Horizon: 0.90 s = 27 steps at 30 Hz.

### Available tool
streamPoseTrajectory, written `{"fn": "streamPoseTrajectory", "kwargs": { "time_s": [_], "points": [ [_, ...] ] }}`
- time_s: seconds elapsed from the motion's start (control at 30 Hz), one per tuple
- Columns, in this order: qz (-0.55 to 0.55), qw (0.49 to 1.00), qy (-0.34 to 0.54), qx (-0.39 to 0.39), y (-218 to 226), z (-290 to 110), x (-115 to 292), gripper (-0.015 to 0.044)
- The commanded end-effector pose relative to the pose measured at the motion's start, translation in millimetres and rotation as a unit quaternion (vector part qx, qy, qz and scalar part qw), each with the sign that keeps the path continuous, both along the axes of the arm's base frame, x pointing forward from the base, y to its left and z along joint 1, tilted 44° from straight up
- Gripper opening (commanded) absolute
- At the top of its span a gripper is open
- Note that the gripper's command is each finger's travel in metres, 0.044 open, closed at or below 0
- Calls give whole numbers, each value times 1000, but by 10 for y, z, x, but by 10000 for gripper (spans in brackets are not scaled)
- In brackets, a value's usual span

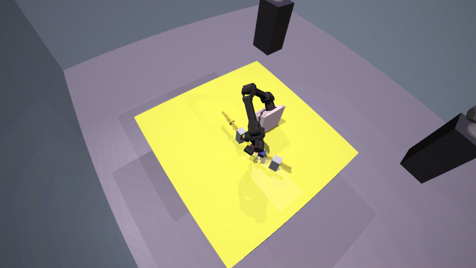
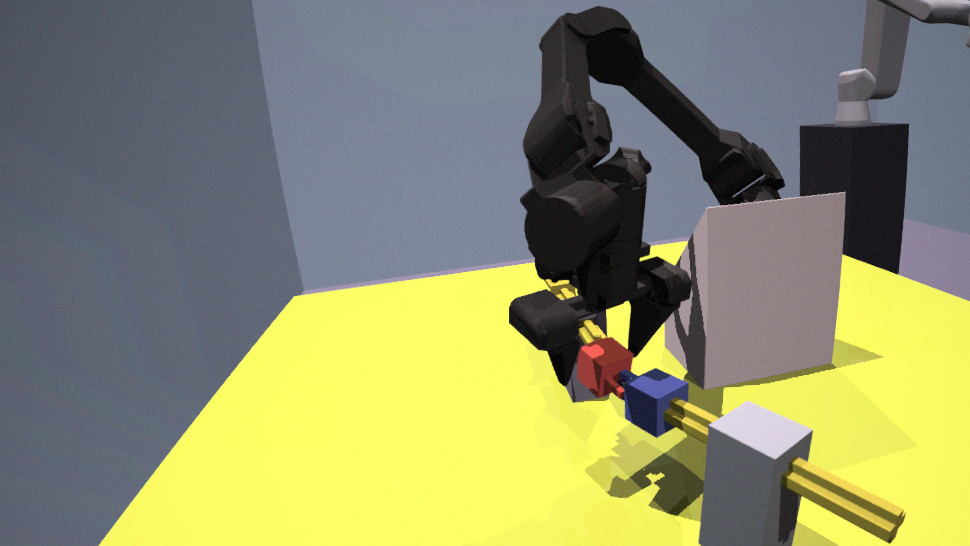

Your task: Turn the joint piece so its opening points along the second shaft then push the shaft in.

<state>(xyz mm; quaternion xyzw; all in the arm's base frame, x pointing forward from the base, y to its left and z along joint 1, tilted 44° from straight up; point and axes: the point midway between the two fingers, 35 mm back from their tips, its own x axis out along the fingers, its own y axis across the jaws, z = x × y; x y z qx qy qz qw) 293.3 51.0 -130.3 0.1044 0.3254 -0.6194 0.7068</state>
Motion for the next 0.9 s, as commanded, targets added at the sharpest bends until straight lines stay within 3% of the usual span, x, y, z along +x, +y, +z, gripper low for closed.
{"fn": "streamPoseTrajectory", "kwargs": {
  "time_s": [0.0,0.43,0.87],
  "points": [
    [1,1000,-7,-4,12,10,23,440],
    [101,984,143,26,291,278,87,440],
    [233,920,309,59,637,675,116,440]
  ]
}}
